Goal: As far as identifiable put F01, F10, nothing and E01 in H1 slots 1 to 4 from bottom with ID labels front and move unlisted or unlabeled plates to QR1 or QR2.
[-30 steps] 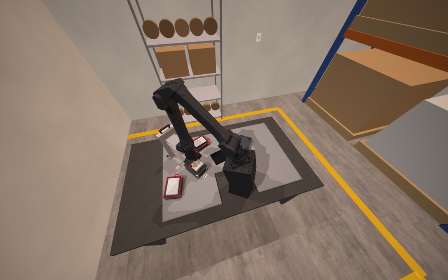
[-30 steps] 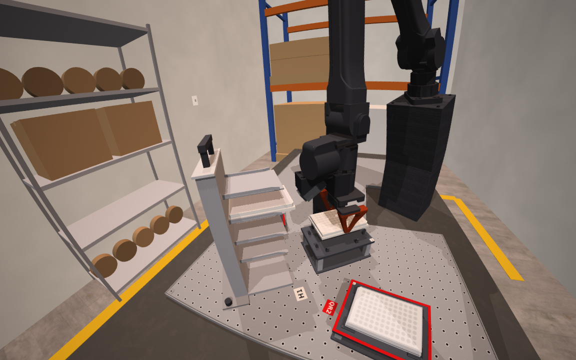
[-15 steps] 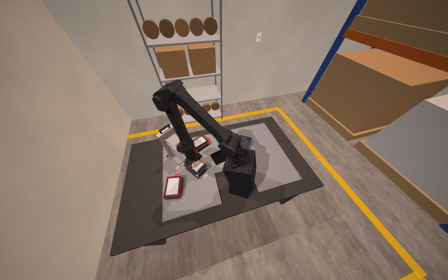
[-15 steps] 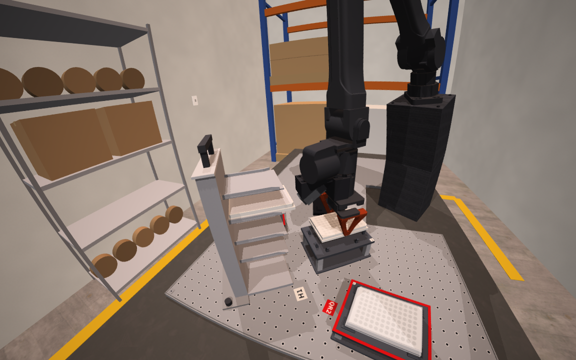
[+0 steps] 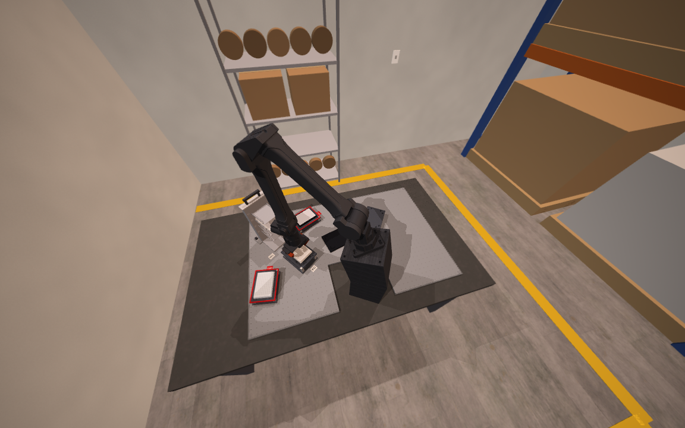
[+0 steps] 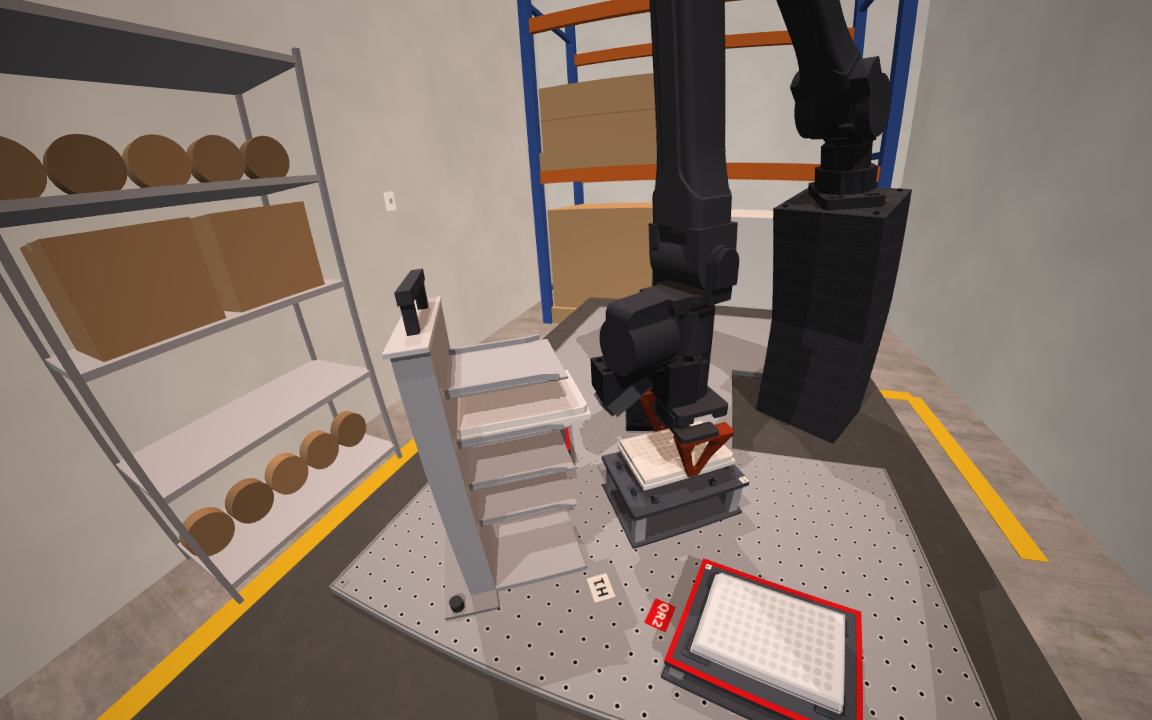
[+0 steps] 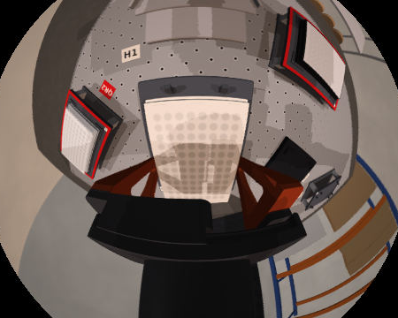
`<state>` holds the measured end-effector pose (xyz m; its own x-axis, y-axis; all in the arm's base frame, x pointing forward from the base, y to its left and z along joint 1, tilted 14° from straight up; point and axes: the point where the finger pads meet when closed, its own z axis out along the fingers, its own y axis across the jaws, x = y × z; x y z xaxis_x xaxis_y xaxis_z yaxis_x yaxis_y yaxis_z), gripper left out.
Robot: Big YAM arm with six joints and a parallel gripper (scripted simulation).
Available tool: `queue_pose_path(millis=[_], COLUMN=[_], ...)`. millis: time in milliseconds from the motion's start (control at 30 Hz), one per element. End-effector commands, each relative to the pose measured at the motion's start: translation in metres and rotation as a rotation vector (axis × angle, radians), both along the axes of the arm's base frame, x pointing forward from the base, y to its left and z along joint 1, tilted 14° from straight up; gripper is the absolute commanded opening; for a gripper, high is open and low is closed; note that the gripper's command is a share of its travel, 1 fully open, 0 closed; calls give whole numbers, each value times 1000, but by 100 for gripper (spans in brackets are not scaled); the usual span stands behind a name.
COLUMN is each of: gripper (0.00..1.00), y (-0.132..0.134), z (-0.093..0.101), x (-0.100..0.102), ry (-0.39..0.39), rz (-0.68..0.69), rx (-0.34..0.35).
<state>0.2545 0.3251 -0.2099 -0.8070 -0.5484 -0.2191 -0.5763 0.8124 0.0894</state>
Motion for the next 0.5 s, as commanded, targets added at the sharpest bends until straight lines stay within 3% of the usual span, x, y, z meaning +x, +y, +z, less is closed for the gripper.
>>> queue_pose_path(millis=[0, 133, 467], gripper=[86, 86, 86], y=[8, 10, 9], z=[-2, 4, -10], x=[-1, 1, 0], ry=[-8, -14, -7], rz=[0, 1, 0], rx=[11, 19, 10])
